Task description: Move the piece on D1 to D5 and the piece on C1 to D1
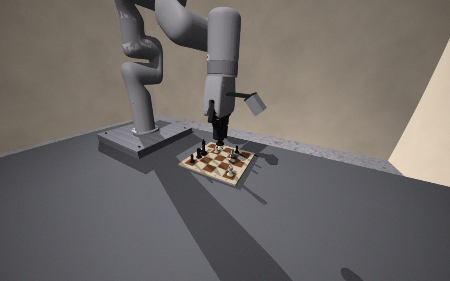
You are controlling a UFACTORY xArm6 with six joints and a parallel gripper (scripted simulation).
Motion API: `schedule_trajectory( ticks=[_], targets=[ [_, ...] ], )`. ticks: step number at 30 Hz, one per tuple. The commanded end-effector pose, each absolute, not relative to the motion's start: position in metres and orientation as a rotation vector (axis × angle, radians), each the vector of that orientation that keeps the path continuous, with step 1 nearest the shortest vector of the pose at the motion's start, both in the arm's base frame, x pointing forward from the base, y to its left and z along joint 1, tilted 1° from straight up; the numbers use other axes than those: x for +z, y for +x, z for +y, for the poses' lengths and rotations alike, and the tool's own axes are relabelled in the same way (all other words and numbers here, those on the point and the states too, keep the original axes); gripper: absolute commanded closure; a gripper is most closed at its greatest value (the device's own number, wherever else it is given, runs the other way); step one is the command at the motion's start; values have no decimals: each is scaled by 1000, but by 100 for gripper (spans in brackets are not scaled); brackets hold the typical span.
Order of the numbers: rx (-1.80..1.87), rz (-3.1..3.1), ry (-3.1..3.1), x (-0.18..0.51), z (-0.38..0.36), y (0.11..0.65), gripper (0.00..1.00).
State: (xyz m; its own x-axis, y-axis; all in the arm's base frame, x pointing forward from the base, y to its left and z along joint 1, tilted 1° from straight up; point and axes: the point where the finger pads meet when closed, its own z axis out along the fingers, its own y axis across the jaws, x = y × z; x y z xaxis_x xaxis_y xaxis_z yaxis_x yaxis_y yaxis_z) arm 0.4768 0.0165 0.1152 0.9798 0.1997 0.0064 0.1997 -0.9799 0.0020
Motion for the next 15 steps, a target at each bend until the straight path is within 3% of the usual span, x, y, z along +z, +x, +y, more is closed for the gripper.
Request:
schedule_trajectory(
  ticks=[1,15],
  targets=[
    [18,315,3124,117,17,478,100],
    [17,315,3124,112,17,478,100]
  ],
)
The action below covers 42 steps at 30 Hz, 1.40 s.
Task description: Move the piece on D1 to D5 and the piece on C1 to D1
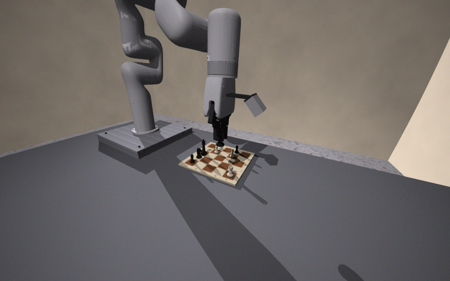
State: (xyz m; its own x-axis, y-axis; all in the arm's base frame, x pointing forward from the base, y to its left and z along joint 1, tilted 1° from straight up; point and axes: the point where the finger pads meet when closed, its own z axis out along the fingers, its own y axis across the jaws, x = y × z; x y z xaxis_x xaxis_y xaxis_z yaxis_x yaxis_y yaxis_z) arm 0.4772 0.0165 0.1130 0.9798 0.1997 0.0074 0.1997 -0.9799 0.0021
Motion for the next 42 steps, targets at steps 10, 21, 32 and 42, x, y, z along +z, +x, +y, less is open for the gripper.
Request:
schedule_trajectory(
  ticks=[10,21,32,42],
  targets=[
    [17,315,3124,85,17,479,100],
    [17,315,3124,42,16,480,100],
    [17,315,3124,21,16,480,100],
    [17,315,3124,21,16,480,100]
  ],
)
